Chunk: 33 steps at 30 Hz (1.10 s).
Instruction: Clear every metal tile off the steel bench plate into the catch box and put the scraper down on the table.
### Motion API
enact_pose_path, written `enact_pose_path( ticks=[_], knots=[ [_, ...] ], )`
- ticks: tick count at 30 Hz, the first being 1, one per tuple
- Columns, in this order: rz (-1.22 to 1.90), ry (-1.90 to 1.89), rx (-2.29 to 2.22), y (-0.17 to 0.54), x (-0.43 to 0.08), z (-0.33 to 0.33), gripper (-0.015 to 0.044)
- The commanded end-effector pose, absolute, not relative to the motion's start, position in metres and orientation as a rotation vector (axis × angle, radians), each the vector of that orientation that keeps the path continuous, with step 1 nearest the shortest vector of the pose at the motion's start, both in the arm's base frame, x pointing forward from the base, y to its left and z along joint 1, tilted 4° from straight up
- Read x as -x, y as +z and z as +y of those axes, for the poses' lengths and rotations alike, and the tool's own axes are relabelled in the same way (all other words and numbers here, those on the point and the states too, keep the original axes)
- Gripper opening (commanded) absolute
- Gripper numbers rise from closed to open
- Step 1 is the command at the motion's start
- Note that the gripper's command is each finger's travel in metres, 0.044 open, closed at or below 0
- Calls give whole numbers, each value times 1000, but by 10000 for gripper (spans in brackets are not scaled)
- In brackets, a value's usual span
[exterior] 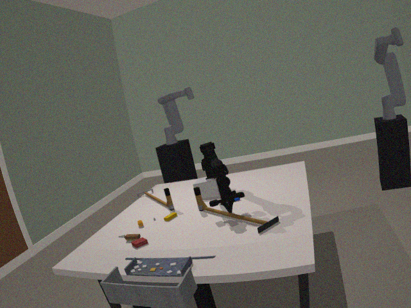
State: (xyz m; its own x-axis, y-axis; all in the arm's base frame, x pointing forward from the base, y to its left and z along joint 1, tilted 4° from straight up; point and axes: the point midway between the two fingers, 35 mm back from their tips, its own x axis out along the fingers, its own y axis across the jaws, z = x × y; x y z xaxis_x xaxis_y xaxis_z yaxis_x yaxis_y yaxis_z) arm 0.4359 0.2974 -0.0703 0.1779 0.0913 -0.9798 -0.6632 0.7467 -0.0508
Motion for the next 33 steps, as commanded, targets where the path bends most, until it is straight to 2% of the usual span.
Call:
enact_pose_path(
  ticks=[1,33],
  knots=[
    [1290,568,536,-72,-444,293,0],
    [1287,566,538,-70,-472,276,0]
  ],
)
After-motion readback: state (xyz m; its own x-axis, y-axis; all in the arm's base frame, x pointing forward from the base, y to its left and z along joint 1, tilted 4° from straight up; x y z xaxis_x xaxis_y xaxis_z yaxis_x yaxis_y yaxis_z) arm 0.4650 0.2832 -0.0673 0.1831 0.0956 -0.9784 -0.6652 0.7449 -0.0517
